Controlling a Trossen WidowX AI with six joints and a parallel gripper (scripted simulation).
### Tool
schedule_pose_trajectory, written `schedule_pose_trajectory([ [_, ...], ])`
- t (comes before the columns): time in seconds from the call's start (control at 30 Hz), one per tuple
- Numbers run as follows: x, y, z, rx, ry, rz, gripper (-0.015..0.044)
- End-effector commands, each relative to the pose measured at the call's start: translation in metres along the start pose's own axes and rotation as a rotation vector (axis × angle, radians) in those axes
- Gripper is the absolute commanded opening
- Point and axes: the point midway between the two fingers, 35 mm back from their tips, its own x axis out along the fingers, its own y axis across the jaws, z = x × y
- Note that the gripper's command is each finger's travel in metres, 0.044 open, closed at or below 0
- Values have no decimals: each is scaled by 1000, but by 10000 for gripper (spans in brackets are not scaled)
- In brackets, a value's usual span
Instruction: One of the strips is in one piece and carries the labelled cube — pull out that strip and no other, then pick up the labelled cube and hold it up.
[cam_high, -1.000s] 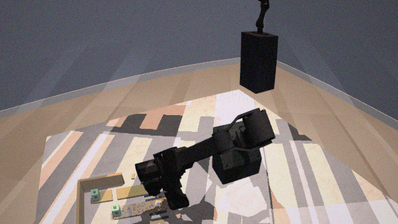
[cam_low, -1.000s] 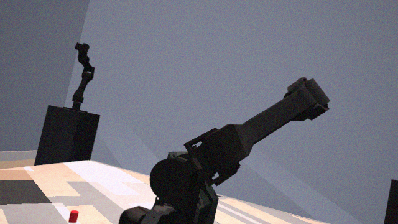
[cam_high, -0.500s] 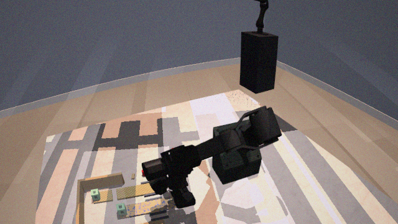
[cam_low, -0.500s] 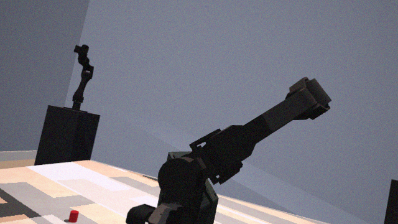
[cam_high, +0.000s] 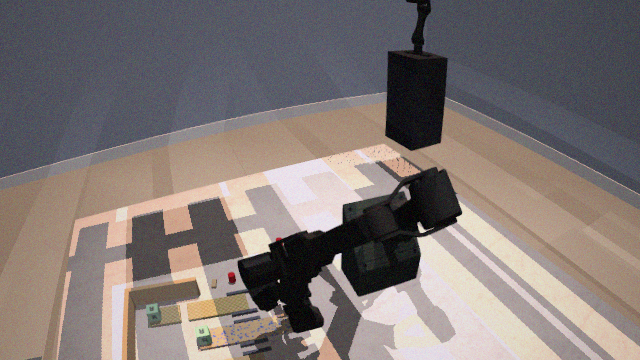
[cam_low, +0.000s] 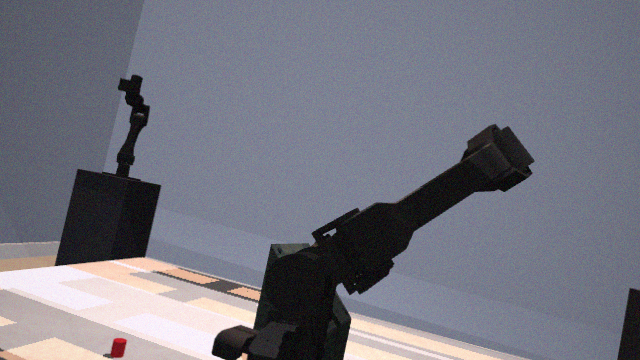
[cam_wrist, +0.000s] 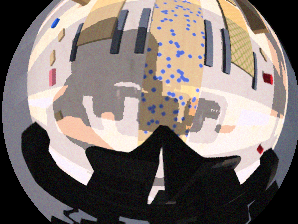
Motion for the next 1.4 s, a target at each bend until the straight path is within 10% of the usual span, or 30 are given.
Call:
schedule_pose_trajectory([
  [0.0, 5, -1, -17, 18, 34, -5, 0],
  [1.37, 3, -1, -63, 19, 36, -5, 0],
])
